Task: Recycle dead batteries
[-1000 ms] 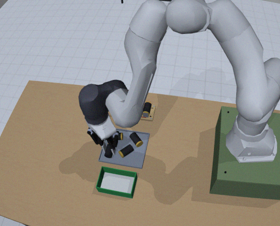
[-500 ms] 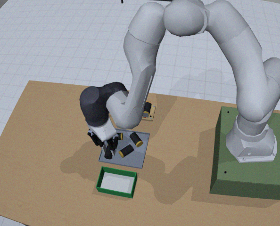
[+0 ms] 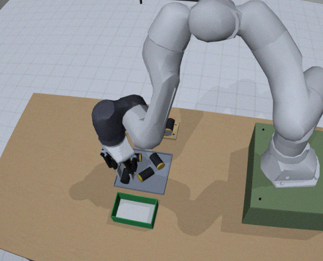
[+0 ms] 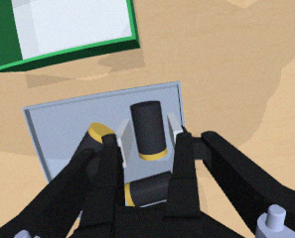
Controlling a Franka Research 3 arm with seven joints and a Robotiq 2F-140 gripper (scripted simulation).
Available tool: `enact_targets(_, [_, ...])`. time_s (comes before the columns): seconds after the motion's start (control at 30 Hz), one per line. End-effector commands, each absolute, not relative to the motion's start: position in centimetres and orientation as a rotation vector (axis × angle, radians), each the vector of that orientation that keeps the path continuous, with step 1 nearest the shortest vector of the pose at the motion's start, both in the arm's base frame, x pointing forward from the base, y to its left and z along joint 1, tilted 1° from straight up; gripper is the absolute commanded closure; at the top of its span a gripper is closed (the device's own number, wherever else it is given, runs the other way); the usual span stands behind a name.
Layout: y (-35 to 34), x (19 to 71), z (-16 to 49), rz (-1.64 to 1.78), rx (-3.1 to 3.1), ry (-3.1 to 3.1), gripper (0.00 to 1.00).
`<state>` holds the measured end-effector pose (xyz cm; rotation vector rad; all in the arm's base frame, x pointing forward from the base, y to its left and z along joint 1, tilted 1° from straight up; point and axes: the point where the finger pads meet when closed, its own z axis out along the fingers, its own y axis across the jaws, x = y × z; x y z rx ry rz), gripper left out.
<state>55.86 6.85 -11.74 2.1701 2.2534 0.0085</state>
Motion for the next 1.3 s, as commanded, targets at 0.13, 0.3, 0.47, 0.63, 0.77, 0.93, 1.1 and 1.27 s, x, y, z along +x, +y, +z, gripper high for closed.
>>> enact_targets(0.13, [6.8,56.1,-11.7,0.015,2.173,2.247,0.71])
enact_targets(0.3, [6.8,56.1,-11.6,0.015,2.173,2.247,0.71])
enact_targets(0.47, [6.8,56.1,-10.5,0.015,2.173,2.247,0.71])
enact_targets(0.63, [6.9,56.0,-8.2,0.015,2.173,2.247,0.71])
enact_targets(0.77, [6.9,56.0,-7.3,0.015,2.173,2.247,0.71])
enact_targets(0.93, [6.9,56.0,-5.6,0.015,2.173,2.247,0.71])
enact_targets(1.1, [6.9,56.0,-5.2,0.015,2.173,2.247,0.71])
enact_targets(1.27, [6.9,56.0,-5.1,0.015,2.173,2.247,0.71])
